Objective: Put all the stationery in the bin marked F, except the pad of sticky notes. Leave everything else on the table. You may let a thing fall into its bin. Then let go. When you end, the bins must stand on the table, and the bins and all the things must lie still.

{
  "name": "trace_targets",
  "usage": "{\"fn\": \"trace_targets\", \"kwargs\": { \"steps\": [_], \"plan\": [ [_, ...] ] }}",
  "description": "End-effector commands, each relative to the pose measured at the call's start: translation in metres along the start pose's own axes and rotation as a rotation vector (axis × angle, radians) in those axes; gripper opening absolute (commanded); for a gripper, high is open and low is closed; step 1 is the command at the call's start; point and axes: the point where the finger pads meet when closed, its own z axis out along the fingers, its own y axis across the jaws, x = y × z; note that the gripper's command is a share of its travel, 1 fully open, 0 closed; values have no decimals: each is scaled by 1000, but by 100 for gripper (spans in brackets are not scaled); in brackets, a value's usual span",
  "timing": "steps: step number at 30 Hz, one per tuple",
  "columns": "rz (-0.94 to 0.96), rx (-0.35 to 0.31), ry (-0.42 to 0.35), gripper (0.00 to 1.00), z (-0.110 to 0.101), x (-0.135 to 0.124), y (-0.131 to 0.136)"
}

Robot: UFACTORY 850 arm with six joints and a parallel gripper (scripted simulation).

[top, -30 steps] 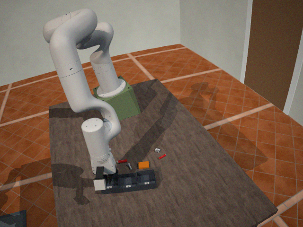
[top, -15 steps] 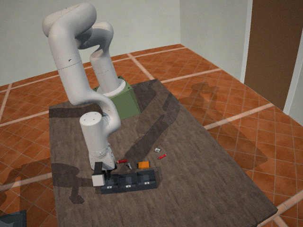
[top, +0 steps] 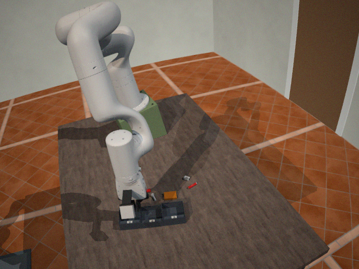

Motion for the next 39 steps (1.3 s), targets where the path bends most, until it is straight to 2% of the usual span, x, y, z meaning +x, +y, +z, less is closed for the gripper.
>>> {"fn": "trace_targets", "kwargs": {
  "steps": [1, 8, 13, 34, 39],
  "plan": [
    [1, 0, 2, 7, -1, 1, -22],
    [1, 0, 2, 7, -1, 1, -46],
    [1, 0, 2, 7, -1, 1, -46],
    [1, 0, 2, 7, 50, 1, -46],
    [1, 0, 2, 7, 52, 1, -46]
  ]
}}
